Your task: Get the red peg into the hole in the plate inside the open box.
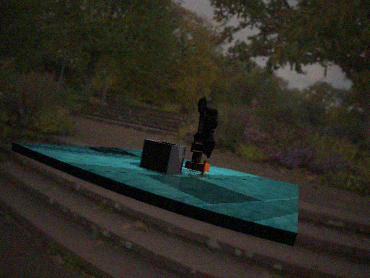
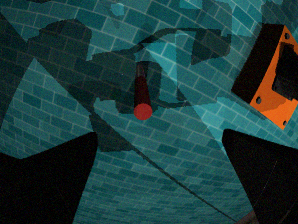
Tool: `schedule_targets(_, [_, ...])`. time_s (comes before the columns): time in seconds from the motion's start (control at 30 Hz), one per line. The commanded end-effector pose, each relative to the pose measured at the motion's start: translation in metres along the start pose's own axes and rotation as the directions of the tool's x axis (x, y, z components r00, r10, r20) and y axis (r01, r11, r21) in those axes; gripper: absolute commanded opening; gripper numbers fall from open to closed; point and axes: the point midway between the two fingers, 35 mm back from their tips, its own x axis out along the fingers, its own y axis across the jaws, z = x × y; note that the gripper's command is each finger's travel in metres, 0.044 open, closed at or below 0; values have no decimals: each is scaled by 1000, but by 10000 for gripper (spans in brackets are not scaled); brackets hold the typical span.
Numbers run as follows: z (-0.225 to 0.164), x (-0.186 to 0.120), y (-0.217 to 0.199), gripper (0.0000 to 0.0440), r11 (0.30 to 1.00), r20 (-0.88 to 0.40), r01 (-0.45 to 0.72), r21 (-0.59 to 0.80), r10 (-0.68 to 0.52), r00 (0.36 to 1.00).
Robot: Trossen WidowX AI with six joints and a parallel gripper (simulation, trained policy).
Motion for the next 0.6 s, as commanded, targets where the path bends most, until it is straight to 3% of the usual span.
schedule_targets(0.0, [3, 10, -1, 440, 1000, 14, 13, 19, -13, 1000])
schedule_targets(0.4, [12, 44, -1, 411, 997, 41, 15, 77, -18, 999])
schedule_targets(0.57, [12, 56, 3, 328, 997, 39, 6, 83, -9, 999])
